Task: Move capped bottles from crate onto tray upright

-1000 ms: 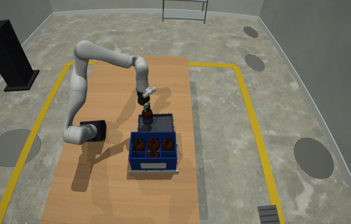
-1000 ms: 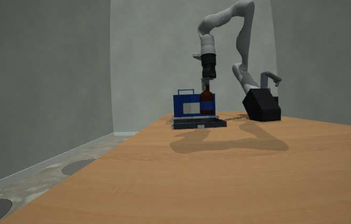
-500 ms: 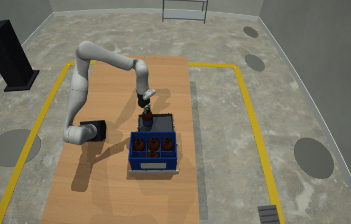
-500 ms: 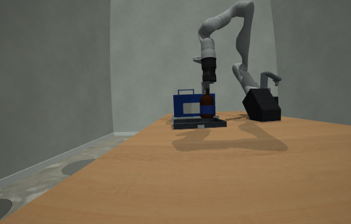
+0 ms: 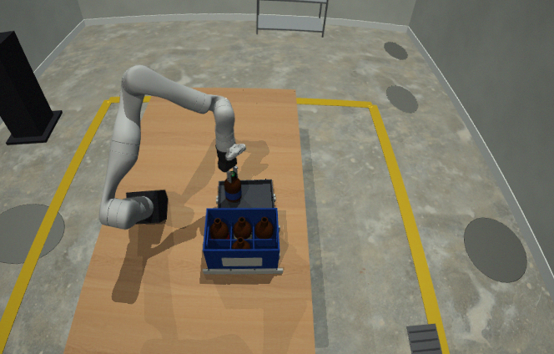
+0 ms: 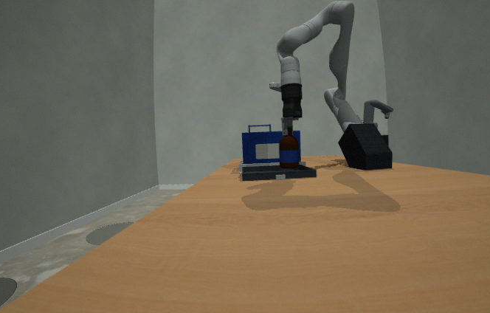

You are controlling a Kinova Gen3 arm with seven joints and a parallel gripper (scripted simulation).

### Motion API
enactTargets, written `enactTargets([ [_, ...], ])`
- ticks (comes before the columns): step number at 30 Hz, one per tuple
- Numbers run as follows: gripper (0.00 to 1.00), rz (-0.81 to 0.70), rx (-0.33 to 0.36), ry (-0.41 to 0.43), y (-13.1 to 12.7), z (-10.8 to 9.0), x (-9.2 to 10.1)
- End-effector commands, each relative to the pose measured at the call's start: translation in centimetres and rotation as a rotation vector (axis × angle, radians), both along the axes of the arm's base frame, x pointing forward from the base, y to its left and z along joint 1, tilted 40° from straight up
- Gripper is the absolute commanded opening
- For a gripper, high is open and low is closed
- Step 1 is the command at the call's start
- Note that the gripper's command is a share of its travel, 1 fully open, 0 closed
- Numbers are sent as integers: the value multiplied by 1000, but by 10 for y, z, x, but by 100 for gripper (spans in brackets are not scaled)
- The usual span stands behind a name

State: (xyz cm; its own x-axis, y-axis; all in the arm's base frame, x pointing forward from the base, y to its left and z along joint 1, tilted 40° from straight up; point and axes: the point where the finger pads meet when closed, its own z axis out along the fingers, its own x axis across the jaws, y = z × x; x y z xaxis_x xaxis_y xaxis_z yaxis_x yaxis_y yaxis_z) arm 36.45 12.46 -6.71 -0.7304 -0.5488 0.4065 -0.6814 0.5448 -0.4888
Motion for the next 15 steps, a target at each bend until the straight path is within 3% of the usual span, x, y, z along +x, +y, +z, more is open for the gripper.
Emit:
enactTargets([
  [1, 0, 0, 0, -1, 0, 0, 0],
  [15, 0, -1, -1, 0, -3, -4, 1],
])
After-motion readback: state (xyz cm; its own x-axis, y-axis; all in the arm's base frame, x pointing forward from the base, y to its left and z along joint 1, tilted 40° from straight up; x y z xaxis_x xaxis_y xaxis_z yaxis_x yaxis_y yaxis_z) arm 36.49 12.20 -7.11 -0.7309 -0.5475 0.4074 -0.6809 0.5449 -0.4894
